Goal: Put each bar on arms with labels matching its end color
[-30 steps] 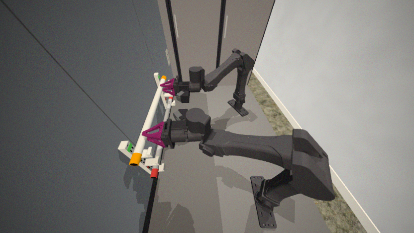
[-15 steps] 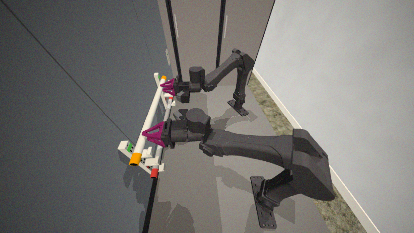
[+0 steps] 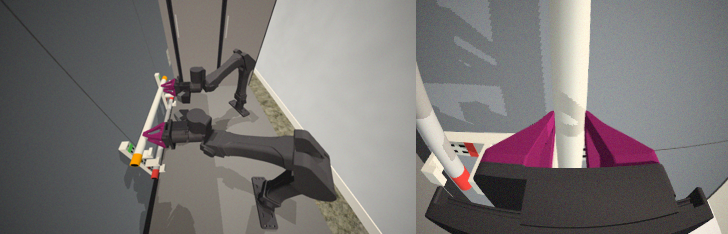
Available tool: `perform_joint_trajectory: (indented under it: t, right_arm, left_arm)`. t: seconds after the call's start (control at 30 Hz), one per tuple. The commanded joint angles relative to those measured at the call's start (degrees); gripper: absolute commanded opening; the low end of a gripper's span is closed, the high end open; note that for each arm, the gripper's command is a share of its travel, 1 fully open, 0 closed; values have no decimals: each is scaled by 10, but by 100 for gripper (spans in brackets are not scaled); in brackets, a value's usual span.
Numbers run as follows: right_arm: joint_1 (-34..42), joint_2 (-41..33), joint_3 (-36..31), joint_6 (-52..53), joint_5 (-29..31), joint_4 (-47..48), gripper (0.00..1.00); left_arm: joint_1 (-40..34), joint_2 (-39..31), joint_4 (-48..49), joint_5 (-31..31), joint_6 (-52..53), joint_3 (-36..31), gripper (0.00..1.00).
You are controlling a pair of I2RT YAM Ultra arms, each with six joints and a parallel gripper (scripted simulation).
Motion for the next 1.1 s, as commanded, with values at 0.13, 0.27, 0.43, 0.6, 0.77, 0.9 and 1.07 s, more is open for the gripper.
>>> perform_joint_trajectory:
  t: [0.13, 0.27, 0.43, 0.6, 0.77, 0.9, 1.07]
  right_arm:
    - [-4, -4, 4, 1, -1, -17, 0]
    - [-4, -5, 5, 1, -1, -18, 0]
    - [-4, -6, 9, 1, -1, -24, 0]
    - [-4, -8, 13, 1, -1, -29, 0]
    - [-4, -9, 16, 1, -1, -34, 0]
    - [-4, -11, 22, 1, -1, -41, 0]
    - [-4, -14, 31, 1, 0, -53, 0]
  left_arm:
    - [2, -6, -20, 1, -3, 4, 0]
    - [2, -6, -21, 1, -3, 4, 0]
    - [2, -8, -27, 1, -2, 8, 0]
    - [2, -10, -32, 1, -2, 13, 0]
    - [2, -11, -37, 1, -2, 16, 0]
    - [2, -13, -44, 1, -2, 22, 0]
    - [2, -16, -57, 1, -2, 32, 0]
